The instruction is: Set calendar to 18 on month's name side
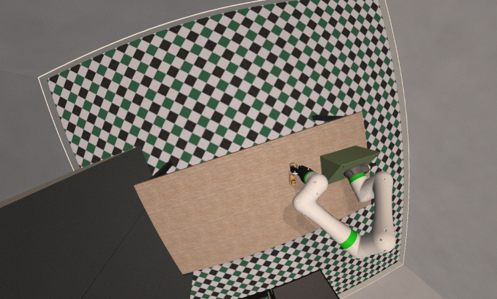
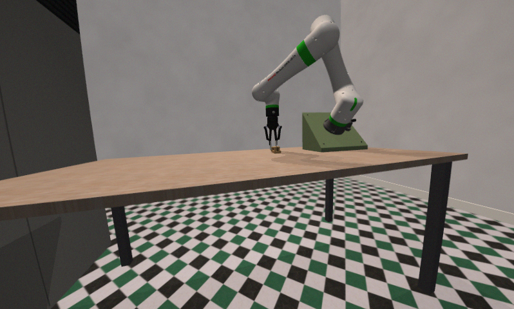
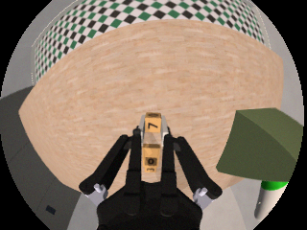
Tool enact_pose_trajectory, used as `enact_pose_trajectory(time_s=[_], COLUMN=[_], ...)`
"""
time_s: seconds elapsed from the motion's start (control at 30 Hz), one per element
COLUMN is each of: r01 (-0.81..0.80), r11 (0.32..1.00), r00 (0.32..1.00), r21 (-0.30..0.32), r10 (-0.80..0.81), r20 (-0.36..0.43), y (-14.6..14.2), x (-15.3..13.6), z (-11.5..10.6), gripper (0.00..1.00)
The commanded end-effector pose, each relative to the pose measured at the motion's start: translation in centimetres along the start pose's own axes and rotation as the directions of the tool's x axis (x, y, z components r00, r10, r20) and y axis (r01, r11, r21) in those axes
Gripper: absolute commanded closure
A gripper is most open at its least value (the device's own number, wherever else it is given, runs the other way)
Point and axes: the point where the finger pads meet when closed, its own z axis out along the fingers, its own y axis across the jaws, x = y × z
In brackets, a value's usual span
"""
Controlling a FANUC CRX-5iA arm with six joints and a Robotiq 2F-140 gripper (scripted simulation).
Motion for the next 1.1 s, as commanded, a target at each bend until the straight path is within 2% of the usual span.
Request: enact_pose_trajectory(time_s=[0.0, 0.53, 0.63, 0.93, 1.07], r01=[0.0, 0.0, 0.0, 0.0, 0.0], r11=[1.0, 1.0, 1.0, 1.0, 1.0], r00=[1.0, 1.0, 1.0, 1.0, 1.0], r21=[0.0, 0.0, 0.0, 0.0, 0.0], r10=[0.0, 0.0, 0.0, 0.0, 0.0], r20=[0.0, 0.0, 0.0, 0.0, 0.0], y=[0.0, 0.0, 0.0, 0.0, 0.0], x=[0.0, 0.0, 0.0, 0.0, 0.0], z=[0.0, -0.7, -2.1, -8.5, -9.4], gripper=[0.83, 0.83, 0.83, 0.83, 0.83])
